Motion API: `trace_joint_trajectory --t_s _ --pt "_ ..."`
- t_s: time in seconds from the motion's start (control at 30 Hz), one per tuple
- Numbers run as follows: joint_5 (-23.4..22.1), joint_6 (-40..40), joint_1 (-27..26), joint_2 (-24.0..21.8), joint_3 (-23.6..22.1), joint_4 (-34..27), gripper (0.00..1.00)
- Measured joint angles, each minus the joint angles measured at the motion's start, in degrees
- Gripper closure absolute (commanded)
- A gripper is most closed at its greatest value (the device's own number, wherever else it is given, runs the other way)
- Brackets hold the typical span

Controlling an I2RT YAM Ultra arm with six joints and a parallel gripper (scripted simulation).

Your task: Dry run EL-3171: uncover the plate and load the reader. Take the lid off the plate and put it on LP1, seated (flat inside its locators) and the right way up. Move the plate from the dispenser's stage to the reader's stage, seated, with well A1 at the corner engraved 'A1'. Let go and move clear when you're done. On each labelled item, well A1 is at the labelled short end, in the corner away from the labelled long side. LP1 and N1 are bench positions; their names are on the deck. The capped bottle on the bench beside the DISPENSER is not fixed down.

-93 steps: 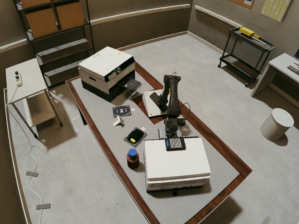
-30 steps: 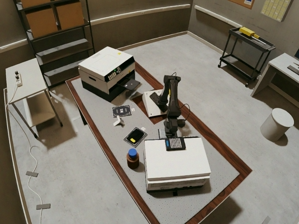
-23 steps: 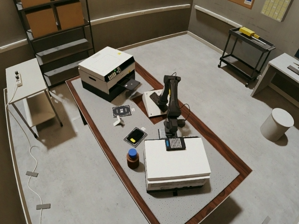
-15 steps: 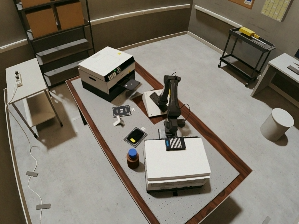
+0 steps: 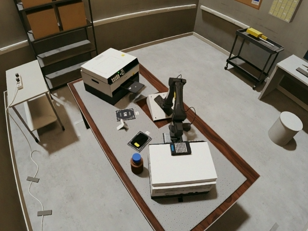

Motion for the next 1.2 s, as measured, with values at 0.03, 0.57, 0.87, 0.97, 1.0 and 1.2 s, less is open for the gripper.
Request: trace_joint_trajectory --t_s 0.03,0.57,0.87,0.97,1.0,1.2 --pt "0.0 0.0 0.0 0.0 0.0 0.0 0.14" --pt "0.0 0.0 0.0 0.0 0.1 -0.1 0.14" --pt "0.0 0.0 0.0 -0.3 0.6 -1.4 0.14" --pt "0.0 0.0 0.0 -0.6 0.6 -1.5 0.14" --pt "0.0 0.0 0.0 -0.6 0.6 -1.5 0.14" --pt "0.0 -0.3 -0.5 -0.6 1.2 -1.7 0.14"
